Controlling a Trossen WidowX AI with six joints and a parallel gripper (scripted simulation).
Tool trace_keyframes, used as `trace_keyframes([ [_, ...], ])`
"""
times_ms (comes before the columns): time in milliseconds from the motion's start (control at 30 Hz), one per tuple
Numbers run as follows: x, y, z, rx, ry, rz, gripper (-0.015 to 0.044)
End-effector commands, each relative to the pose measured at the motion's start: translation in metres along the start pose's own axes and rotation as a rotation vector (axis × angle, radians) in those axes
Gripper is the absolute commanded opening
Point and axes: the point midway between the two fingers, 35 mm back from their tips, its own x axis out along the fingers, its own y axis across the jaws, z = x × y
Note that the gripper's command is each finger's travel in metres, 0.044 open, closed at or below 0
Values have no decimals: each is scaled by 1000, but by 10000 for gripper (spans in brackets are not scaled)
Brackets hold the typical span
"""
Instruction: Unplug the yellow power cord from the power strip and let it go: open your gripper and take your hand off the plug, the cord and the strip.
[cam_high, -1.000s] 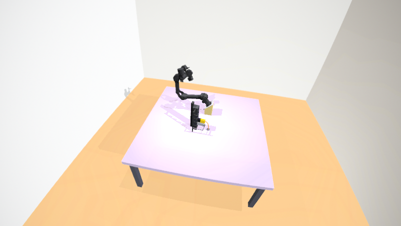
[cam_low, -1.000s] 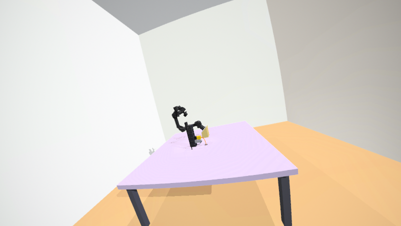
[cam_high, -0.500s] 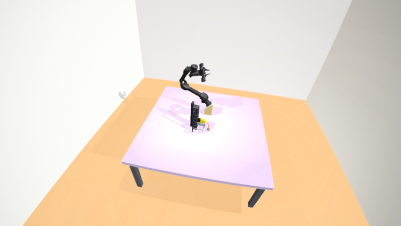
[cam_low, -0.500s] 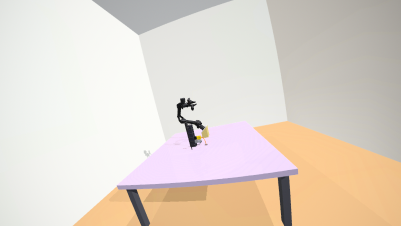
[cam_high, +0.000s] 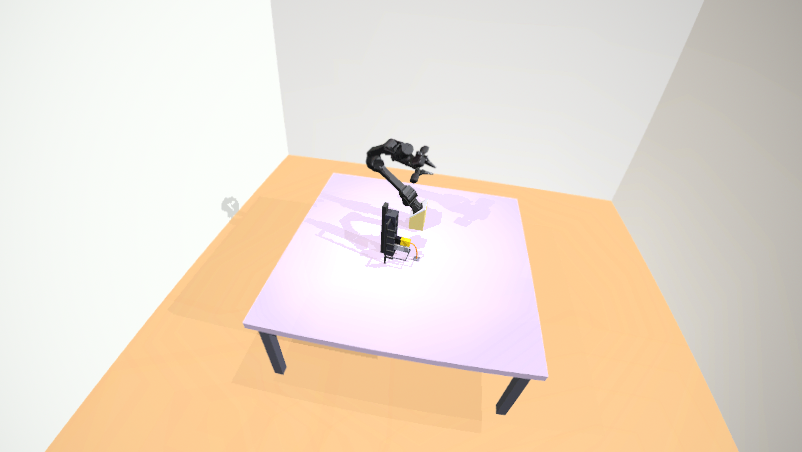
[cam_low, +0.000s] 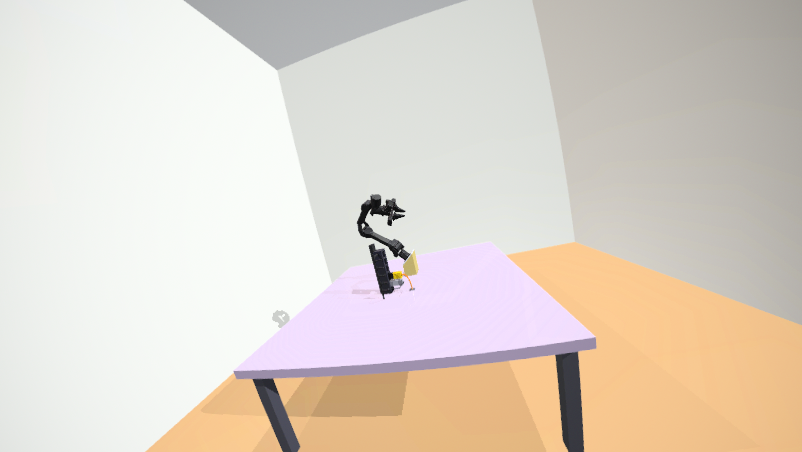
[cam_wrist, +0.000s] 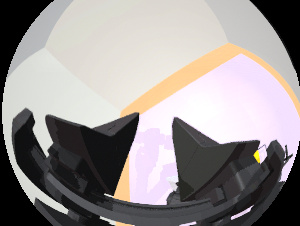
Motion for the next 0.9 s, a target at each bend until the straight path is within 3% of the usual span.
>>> trace_keyframes([
  [0, 15, -36, 10, -48, 32, -123, 160],
  [300, 55, -184, 9, -201, 357, -513, 160],
  [600, 64, -321, -53, -453, 976, -653, 160],
  [867, 64, -330, -59, -478, 1033, -647, 160],
])
